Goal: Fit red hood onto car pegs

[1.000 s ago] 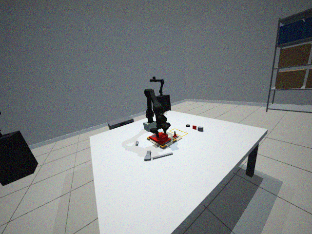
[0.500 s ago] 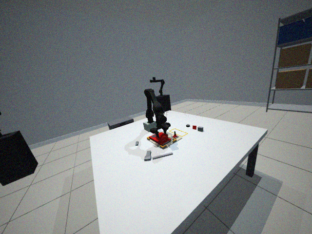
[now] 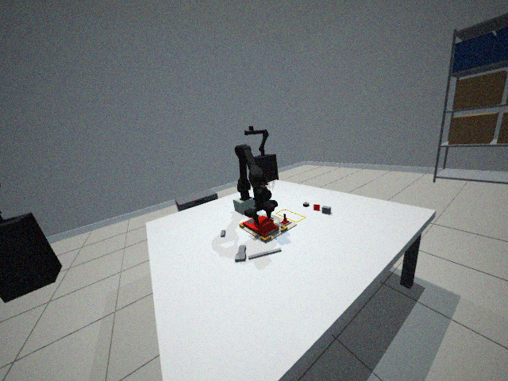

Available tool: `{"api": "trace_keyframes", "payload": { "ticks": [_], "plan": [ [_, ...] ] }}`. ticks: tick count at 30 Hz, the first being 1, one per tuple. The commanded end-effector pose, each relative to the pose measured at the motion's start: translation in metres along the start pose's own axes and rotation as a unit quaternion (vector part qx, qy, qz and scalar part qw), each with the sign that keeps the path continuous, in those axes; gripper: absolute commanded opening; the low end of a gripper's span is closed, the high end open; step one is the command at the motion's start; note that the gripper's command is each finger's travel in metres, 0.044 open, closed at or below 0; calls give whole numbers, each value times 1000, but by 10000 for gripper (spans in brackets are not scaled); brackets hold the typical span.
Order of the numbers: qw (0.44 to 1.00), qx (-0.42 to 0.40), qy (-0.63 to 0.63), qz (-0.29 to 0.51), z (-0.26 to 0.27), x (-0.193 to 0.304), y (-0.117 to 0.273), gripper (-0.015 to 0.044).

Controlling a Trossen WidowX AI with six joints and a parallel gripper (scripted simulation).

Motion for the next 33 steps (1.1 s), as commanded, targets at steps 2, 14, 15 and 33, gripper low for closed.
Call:
{"api": "trace_keyframes", "payload": {
  "ticks": [2, 14, 15, 33],
  "plan": [
    [1000, 0, 2, 1, 0, 1, -3, 0],
    [1000, 0, 2, 1, 0, 1, -9, 0],
    [1000, 0, 2, 1, 0, 1, -9, 0],
    [1000, 0, 1, 0, 0, 0, -12, 105]
  ]
}}
Point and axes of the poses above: the point midway between the two fingers, 35 mm back from their tips, its own y axis back along the fingers, its own z axis across the jaws, x = y × z, the point moved 9 cm from there along y, back along the fingers, and after that the axes turned 7 degrees about y, right-handed, at the moved point
